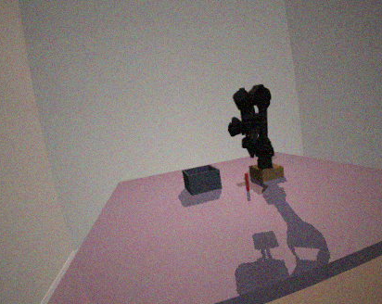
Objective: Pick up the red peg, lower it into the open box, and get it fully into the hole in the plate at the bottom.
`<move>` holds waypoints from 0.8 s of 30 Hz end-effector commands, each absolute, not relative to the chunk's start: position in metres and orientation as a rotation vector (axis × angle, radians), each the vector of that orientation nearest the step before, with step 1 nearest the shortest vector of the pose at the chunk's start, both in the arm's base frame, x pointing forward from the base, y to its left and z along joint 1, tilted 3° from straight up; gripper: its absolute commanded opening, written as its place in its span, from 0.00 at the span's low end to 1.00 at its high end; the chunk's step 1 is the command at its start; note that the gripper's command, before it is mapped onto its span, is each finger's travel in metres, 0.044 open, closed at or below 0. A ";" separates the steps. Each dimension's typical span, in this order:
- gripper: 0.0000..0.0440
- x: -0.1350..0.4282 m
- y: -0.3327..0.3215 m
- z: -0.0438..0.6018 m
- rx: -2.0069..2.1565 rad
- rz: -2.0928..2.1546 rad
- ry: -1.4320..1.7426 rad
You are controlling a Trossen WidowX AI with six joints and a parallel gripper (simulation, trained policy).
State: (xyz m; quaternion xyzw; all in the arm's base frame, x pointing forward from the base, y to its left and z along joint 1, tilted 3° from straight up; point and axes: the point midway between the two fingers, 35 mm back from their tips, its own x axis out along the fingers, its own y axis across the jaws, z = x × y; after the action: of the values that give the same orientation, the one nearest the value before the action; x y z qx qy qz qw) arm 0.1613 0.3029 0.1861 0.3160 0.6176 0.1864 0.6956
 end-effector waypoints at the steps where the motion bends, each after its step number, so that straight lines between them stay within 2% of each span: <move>1: 1.00 0.175 0.276 0.180 0.704 0.285 1.365; 12: 1.00 0.184 0.202 0.151 0.673 -0.105 1.394; 24: 1.00 0.166 0.155 0.103 0.641 -0.432 1.453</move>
State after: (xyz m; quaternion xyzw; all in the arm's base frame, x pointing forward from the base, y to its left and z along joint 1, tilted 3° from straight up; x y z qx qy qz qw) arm 0.1716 0.1658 0.1178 0.2937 0.6434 -0.1559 0.6895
